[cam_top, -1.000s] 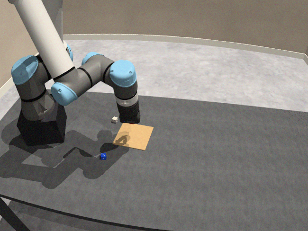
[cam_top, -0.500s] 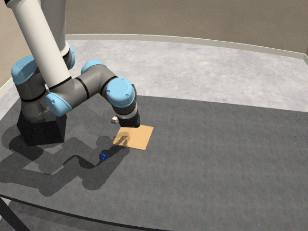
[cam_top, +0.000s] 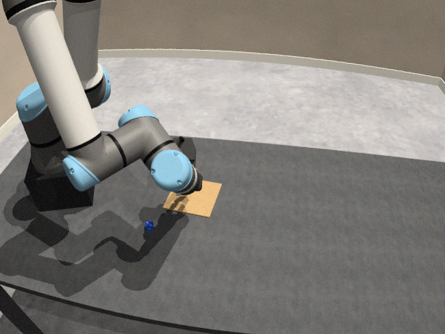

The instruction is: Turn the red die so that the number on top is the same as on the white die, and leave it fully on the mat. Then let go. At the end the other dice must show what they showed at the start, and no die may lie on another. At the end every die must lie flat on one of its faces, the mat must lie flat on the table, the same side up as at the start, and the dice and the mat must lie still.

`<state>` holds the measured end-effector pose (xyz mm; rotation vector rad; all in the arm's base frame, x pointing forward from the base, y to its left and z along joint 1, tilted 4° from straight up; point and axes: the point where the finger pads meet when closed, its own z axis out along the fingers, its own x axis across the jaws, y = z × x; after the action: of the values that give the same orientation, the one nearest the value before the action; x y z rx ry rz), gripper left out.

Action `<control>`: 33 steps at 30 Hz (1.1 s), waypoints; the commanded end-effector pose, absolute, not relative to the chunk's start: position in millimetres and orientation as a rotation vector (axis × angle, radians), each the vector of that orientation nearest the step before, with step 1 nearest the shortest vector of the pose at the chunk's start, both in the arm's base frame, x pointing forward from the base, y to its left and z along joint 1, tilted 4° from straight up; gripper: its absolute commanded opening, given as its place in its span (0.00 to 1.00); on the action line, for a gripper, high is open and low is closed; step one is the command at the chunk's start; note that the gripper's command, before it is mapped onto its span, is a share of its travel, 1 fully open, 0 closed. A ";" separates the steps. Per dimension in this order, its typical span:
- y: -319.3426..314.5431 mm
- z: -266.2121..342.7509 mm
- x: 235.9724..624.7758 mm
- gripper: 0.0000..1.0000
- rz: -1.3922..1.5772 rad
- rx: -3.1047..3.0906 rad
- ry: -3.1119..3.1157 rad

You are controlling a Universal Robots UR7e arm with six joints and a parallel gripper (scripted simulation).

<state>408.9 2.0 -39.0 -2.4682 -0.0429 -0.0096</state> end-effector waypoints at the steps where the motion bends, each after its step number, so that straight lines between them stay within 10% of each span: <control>1: 1.8 -38.9 409.1 0.40 -0.007 -2.431 -0.048; 33: 1.1 -47.4 409.3 0.40 -0.007 -2.430 -0.048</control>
<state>409.0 1.4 -45.6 -2.4299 -0.0475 -0.0059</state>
